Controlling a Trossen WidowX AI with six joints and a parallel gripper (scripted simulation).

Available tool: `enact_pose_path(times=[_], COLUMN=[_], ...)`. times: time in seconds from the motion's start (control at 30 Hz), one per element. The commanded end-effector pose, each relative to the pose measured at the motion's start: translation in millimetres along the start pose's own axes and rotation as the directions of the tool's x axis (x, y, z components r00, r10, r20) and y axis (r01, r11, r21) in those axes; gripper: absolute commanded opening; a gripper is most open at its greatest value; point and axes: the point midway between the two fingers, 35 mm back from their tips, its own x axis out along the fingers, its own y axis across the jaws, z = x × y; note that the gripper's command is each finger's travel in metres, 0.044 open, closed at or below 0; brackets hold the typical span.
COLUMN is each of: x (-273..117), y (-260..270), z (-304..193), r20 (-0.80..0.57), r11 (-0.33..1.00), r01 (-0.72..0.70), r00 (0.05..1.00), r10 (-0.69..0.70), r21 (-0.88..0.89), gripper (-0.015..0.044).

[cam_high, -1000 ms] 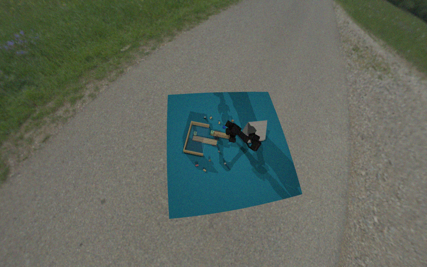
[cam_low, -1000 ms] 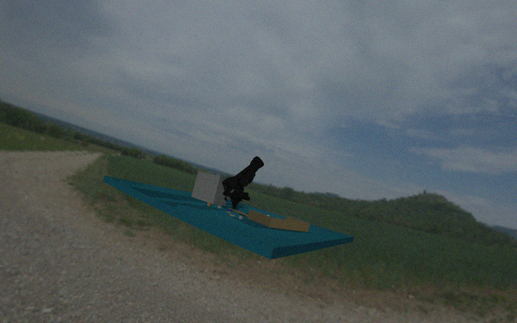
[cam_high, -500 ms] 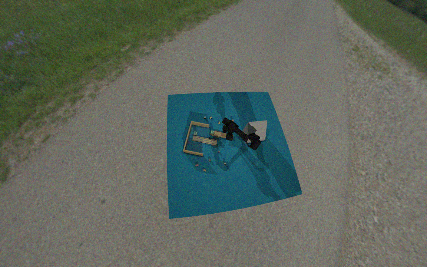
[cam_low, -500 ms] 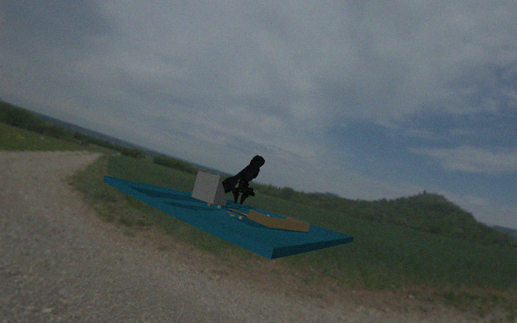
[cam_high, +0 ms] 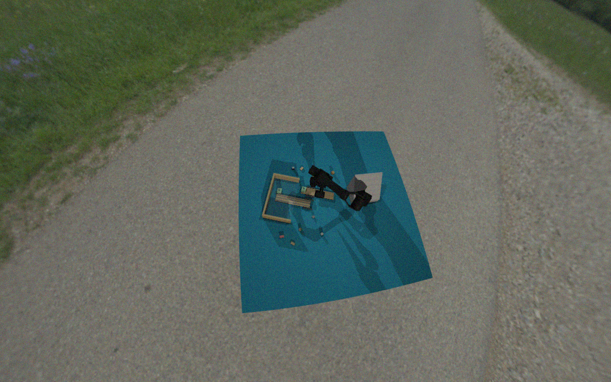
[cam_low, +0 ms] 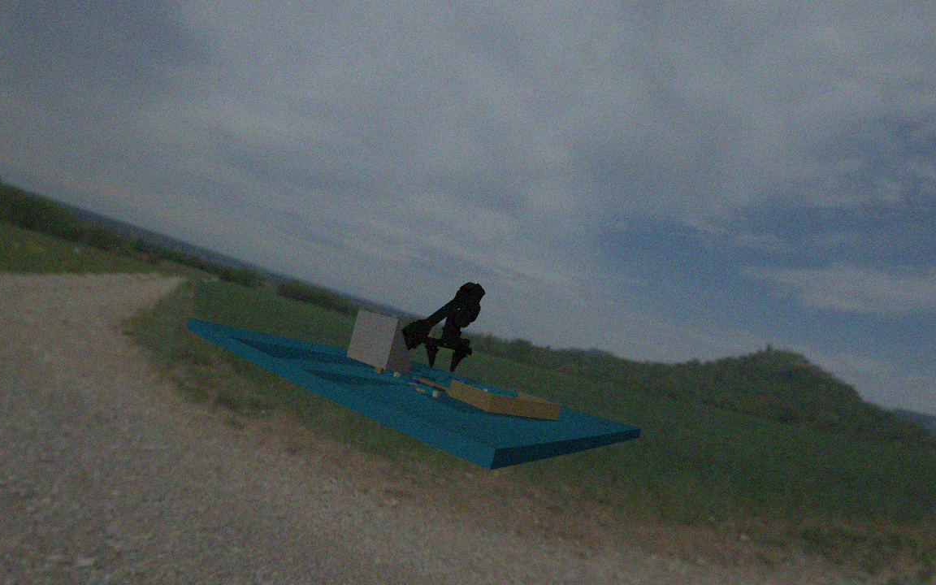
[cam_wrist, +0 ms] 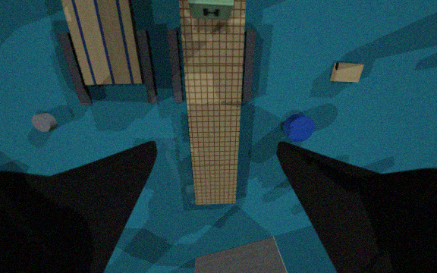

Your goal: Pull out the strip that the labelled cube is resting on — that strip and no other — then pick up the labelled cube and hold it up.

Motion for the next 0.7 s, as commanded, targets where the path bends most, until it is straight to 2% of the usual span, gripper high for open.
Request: enact_pose_path(times=[0.0, 0.67], x=[0, -7], y=[0, 4], z=[15, 95], r20=[-0.009, -0.006], r11=[1.0, 1.0], r01=[-0.007, -0.007], r00=[1.0, 1.0], r10=[0.007, 0.007], r21=[0.011, 0.008], gripper=[0.044, 0.044])
